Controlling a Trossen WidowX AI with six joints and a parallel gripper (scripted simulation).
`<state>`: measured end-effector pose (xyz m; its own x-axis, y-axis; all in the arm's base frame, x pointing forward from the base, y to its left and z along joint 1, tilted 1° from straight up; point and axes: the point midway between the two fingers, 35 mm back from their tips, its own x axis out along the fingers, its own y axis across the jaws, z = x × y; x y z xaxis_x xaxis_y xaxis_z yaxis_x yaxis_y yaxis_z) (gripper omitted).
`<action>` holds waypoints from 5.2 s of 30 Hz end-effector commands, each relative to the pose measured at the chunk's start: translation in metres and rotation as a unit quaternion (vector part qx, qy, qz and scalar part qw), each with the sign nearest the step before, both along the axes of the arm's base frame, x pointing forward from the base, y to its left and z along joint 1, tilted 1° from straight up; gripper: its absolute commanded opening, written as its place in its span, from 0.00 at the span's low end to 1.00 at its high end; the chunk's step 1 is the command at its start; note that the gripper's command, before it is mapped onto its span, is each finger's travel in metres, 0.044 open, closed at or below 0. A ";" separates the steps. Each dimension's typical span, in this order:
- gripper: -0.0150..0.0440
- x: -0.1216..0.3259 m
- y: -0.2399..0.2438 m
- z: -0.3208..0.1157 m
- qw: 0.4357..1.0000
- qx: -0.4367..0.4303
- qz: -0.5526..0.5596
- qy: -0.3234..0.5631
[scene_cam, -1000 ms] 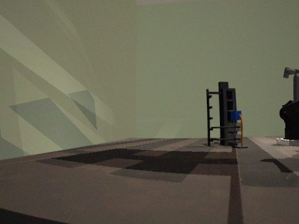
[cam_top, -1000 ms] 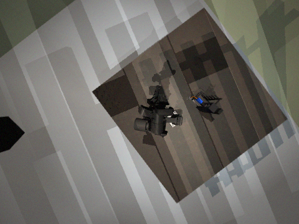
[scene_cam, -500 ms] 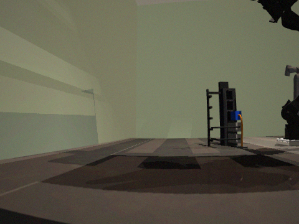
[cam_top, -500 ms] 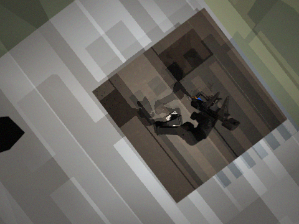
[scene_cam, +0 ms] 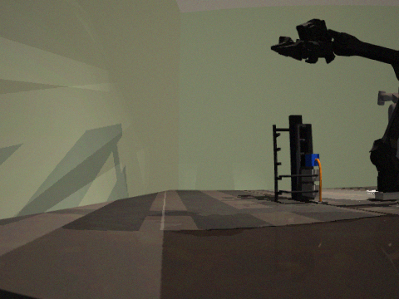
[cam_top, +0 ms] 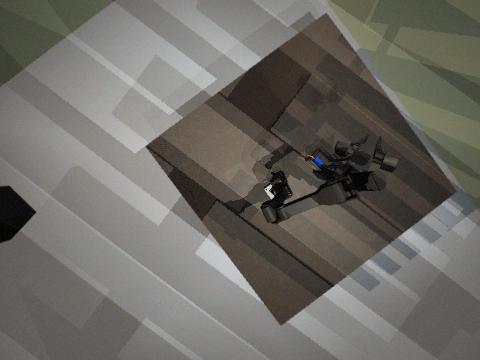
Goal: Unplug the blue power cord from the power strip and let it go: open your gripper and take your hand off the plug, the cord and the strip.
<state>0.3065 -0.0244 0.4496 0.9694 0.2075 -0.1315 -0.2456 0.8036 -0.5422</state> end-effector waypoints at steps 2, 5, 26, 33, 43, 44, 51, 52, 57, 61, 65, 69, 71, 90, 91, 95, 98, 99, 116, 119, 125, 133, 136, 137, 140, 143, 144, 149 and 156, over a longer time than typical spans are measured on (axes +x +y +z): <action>0.53 0.021 0.007 -0.074 0.991 -0.056 0.014 0.124; 0.53 0.023 0.016 -0.124 0.971 -0.106 0.039 0.210; 0.53 -0.059 0.047 -0.291 0.706 -0.372 0.286 0.530; 0.53 -0.059 0.040 -0.291 0.706 -0.372 0.286 0.530; 0.53 -0.059 0.024 -0.292 0.706 -0.373 0.285 0.531; 0.53 -0.059 0.022 -0.292 0.706 -0.373 0.285 0.531; 0.53 -0.060 0.011 -0.292 0.705 -0.374 0.285 0.531; 0.53 -0.060 0.009 -0.292 0.705 -0.374 0.285 0.531; 0.53 -0.060 0.007 -0.293 0.705 -0.374 0.285 0.531; 0.53 -0.060 0.007 -0.297 0.705 -0.374 0.285 0.531; 0.53 -0.060 0.007 -0.303 0.705 -0.374 0.285 0.531; 0.53 -0.060 0.007 -0.304 0.705 -0.374 0.285 0.531; 0.44 -0.059 0.007 -0.301 0.707 -0.372 0.283 0.530; 0.25 -0.058 0.018 -0.301 0.707 -0.372 0.284 0.530; 0.25 -0.057 0.019 -0.301 0.707 -0.372 0.284 0.530; 0.25 -0.057 0.026 -0.301 0.707 -0.372 0.284 0.530; 0.25 -0.057 0.031 -0.301 0.707 -0.372 0.284 0.530; 0.25 -0.057 0.032 -0.301 0.707 -0.372 0.284 0.530; 0.25 -0.058 0.060 -0.299 0.707 -0.371 0.286 0.530; 0.25 -0.059 0.065 -0.298 0.707 -0.371 0.286 0.530; 0.43 -0.063 0.060 -0.302 0.706 -0.372 0.286 0.530; 0.79 -0.063 0.060 -0.302 0.706 -0.372 0.286 0.530; 0.92 -0.062 0.065 -0.301 0.706 -0.371 0.286 0.530; 0.97 -0.062 0.070 -0.299 0.707 -0.371 0.287 0.530; 1.00 -0.061 0.093 -0.294 0.707 -0.370 0.287 0.530; 1.00 -0.063 0.118 -0.289 0.707 -0.369 0.288 0.529; 1.00 -0.063 0.120 -0.288 0.707 -0.369 0.288 0.529; 1.00 -0.063 0.120 -0.288 0.707 -0.369 0.288 0.529; 1.00 -0.063 0.120 -0.288 0.707 -0.369 0.288 0.529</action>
